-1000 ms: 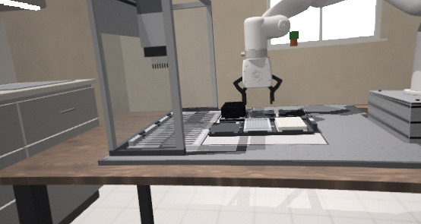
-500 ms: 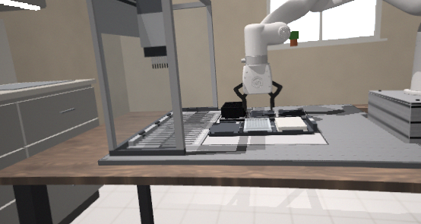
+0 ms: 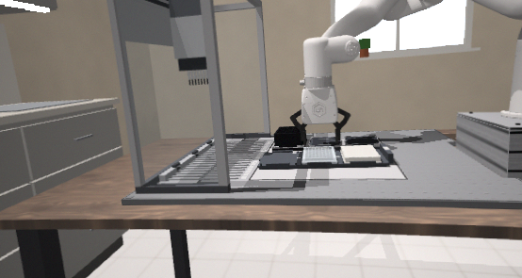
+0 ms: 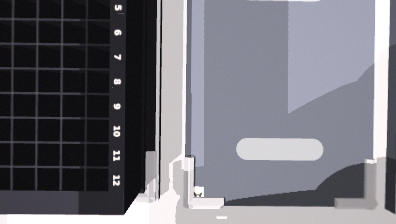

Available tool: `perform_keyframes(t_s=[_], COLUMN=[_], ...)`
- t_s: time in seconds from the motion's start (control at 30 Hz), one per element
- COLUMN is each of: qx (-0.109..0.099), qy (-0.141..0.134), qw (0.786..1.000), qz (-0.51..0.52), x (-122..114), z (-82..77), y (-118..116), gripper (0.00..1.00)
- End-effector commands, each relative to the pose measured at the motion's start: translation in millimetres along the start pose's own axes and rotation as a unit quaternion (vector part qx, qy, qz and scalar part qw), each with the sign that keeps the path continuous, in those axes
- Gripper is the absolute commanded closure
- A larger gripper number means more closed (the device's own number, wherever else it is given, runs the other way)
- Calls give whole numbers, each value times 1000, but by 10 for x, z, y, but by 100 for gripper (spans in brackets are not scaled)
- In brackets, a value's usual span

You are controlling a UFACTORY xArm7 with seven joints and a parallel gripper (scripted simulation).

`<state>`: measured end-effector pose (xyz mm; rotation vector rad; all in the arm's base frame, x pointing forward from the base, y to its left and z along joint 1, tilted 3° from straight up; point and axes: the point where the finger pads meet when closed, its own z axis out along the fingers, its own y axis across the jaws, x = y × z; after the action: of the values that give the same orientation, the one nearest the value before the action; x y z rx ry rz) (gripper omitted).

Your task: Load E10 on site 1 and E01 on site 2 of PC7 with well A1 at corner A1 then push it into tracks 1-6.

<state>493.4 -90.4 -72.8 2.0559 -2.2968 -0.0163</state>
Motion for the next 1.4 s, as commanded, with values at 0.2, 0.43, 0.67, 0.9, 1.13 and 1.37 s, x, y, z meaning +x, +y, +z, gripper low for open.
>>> perform_keyframes(t_s=[0.2, 0.43, 0.67, 0.9, 1.13, 1.37], qx=[2, 2, 2, 2, 2, 2], qy=[0, 0, 0, 0, 0, 0], qw=[1000, 1000, 1000, 1000, 1000, 1000], qz=[0, 0, 0, 0, 0, 0], x=[-2, -2, -2, -2, -2, -2], z=[3, 43, 90, 123, 170, 202], y=[-18, -18, -18, -18, -19, -18], gripper=[0, 0, 0, 0, 0, 0])
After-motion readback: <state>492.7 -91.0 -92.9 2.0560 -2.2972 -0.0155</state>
